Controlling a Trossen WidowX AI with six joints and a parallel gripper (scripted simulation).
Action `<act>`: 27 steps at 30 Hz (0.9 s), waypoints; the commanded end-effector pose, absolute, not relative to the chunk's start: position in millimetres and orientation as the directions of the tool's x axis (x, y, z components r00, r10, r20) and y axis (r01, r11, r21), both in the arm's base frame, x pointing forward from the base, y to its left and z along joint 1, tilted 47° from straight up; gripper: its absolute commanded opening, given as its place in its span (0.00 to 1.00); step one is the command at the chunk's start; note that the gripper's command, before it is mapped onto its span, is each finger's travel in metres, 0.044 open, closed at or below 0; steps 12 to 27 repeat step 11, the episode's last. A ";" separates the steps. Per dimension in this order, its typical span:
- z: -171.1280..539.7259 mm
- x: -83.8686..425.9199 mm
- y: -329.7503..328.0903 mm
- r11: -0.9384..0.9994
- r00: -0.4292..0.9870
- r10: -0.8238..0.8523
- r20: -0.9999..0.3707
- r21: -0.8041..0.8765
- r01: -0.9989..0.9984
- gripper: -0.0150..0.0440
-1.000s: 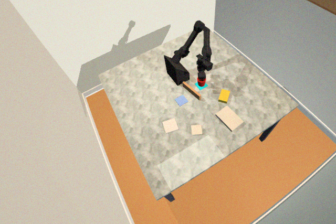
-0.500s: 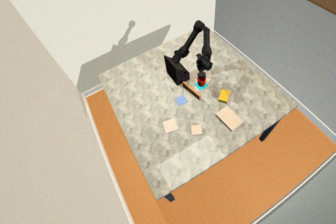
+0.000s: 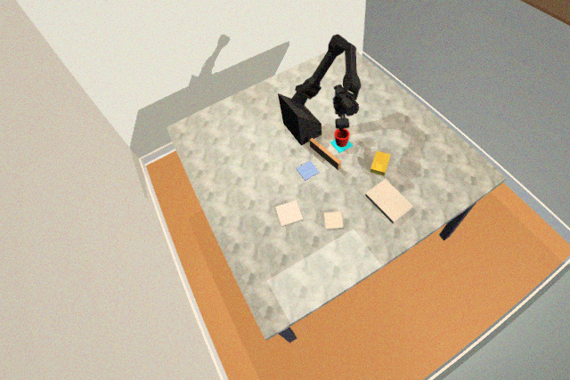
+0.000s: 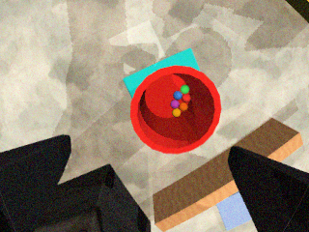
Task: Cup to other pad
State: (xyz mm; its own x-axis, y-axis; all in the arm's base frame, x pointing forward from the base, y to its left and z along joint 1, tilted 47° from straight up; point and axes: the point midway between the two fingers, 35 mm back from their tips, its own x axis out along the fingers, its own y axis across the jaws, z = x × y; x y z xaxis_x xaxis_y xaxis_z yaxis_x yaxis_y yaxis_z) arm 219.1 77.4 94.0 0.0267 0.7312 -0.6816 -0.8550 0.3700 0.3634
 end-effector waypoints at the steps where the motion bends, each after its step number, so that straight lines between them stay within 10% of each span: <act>1: 102.5 219.4 67.0 0.369 0.028 0.730 -0.683 0.359 -0.857 1.00; 27: 110.9 218.8 58.9 0.370 0.032 0.735 -0.678 0.361 -0.856 1.00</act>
